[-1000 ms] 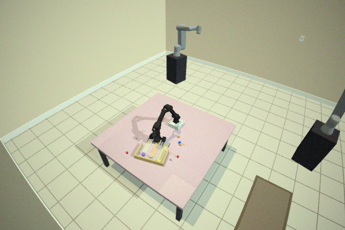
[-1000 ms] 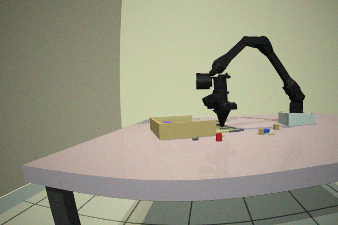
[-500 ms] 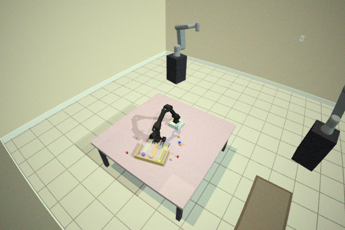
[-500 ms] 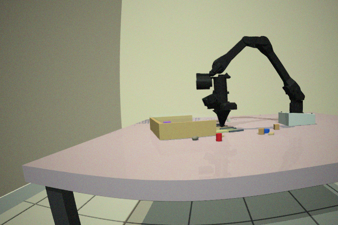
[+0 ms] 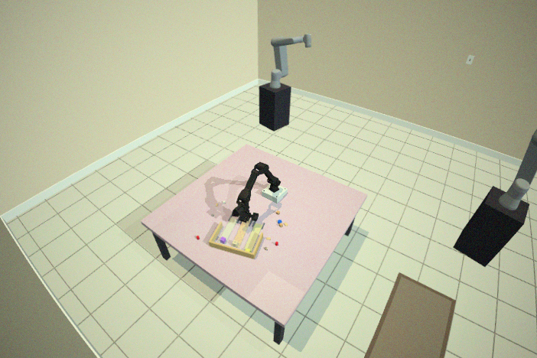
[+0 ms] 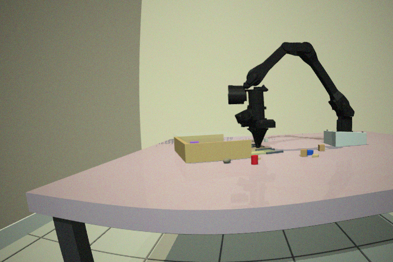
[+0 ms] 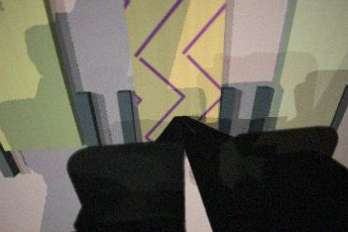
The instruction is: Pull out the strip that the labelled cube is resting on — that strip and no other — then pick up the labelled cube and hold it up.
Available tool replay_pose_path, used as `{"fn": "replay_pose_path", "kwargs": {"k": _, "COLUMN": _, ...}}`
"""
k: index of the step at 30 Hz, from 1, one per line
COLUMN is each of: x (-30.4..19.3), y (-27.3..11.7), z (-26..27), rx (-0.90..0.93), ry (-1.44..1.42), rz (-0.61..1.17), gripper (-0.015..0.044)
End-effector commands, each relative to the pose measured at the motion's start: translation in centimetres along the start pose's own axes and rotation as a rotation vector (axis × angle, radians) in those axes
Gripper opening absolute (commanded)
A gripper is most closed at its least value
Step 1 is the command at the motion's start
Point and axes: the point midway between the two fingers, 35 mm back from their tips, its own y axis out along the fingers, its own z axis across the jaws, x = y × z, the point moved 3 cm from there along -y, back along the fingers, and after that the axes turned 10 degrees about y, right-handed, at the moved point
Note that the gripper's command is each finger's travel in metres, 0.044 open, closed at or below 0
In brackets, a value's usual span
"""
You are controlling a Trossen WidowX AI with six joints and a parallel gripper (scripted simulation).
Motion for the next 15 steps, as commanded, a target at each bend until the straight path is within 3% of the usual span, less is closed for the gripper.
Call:
{"fn": "replay_pose_path", "kwargs": {"k": 1, "x": -0.12, "y": 0.29, "z": -0.04, "rx": -0.003, "ry": -0.005, "rz": 0.006, "gripper": 0.0000}}
{"fn": "replay_pose_path", "kwargs": {"k": 15, "x": -0.07, "y": 0.43, "z": -0.05, "rx": -0.003, "ry": -0.005, "rz": 0.006, "gripper": 0.0000}}
